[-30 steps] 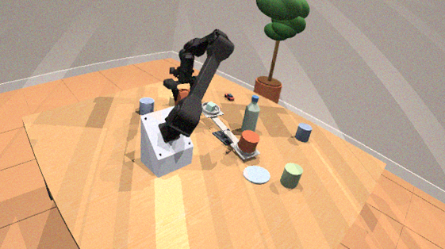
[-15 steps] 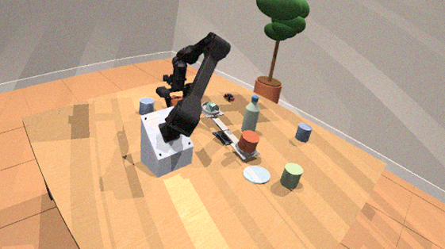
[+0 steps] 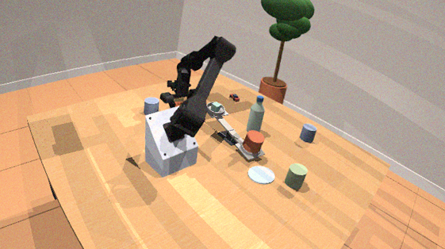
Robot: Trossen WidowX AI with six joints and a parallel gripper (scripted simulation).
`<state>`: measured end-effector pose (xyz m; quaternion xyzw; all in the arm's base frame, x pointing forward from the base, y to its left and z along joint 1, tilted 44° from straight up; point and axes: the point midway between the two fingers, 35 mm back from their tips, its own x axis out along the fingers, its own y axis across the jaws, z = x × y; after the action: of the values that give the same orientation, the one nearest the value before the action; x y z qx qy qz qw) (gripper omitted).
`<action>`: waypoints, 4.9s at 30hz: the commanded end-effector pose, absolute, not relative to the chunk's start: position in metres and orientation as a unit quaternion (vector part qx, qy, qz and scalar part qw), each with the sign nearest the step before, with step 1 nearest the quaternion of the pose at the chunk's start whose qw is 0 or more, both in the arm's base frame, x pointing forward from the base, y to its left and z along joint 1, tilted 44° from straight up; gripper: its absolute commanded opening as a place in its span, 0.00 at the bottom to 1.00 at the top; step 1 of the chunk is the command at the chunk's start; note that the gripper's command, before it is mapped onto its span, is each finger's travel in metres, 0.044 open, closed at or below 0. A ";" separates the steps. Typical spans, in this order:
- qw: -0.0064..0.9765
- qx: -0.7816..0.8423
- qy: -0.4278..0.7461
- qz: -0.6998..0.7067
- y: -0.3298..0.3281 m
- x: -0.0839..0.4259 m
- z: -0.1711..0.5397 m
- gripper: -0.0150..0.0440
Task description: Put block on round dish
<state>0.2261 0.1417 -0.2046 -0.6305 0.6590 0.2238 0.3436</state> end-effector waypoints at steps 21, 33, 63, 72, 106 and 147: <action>0.342 -0.632 0.658 0.224 0.156 0.226 -0.190 1.00; 0.357 -0.625 0.657 0.223 0.177 0.227 -0.165 0.87; 0.607 -0.391 0.686 -0.086 0.170 0.268 -0.124 0.69; 0.659 -0.295 0.664 -0.195 0.165 0.279 -0.112 0.69; 0.714 0.102 0.440 -0.535 0.138 0.317 -0.066 0.69; 0.683 0.232 0.325 -0.612 0.102 0.331 -0.077 0.69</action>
<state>0.3303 0.1070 -0.0726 0.2345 0.3260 -0.6130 0.6805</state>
